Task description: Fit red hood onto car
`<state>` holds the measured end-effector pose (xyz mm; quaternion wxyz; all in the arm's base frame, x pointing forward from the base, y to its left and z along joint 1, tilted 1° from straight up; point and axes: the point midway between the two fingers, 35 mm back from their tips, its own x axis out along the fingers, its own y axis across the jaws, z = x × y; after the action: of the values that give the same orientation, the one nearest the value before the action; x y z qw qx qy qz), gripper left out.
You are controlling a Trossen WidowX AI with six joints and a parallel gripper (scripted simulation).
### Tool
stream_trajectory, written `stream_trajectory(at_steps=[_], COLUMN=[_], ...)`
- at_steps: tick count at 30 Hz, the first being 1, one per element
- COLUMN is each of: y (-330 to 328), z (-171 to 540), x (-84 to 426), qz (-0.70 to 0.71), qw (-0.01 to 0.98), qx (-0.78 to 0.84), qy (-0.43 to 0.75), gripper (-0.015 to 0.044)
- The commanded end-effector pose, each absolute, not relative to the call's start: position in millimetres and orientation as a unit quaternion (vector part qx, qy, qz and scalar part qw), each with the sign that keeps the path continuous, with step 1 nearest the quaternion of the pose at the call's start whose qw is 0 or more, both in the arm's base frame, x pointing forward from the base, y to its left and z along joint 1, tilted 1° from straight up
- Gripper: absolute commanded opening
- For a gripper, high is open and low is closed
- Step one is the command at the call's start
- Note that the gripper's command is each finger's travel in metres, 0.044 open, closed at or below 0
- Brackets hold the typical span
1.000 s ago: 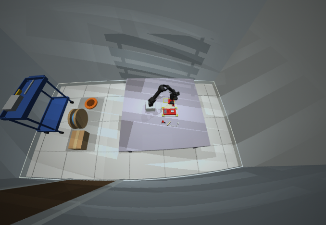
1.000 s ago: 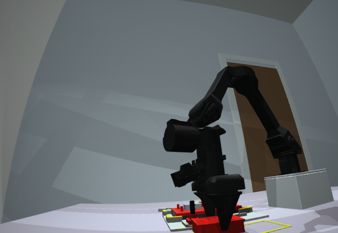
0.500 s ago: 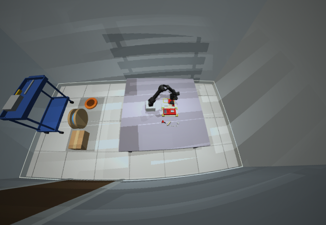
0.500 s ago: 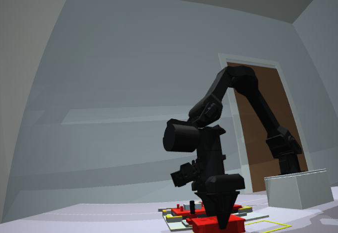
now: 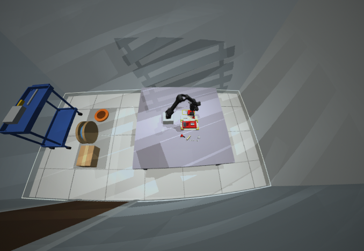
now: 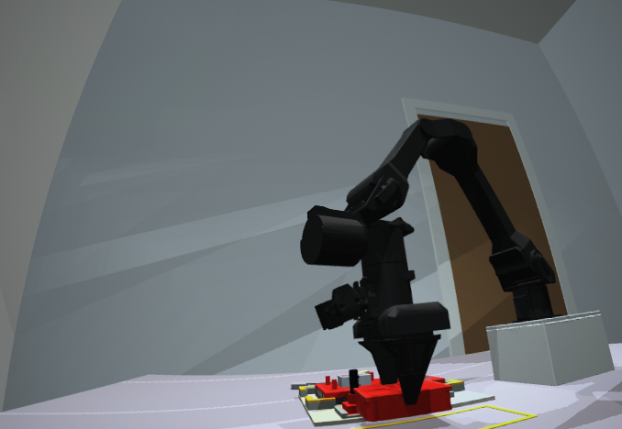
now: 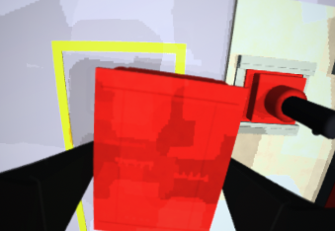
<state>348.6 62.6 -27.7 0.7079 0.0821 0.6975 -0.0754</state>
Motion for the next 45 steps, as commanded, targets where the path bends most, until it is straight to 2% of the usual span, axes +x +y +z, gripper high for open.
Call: stream_trajectory(at_steps=[1,33,45], y=[63,62,20], z=[-16,49,50], x=[351,349,352], qz=[-0.074,-0.075,-0.07], qw=[0.711,0.71,0.711], qx=[0.083,0.083,0.076], qy=[0.694,0.696,0.696], gripper=[0.0,0.0,0.0])
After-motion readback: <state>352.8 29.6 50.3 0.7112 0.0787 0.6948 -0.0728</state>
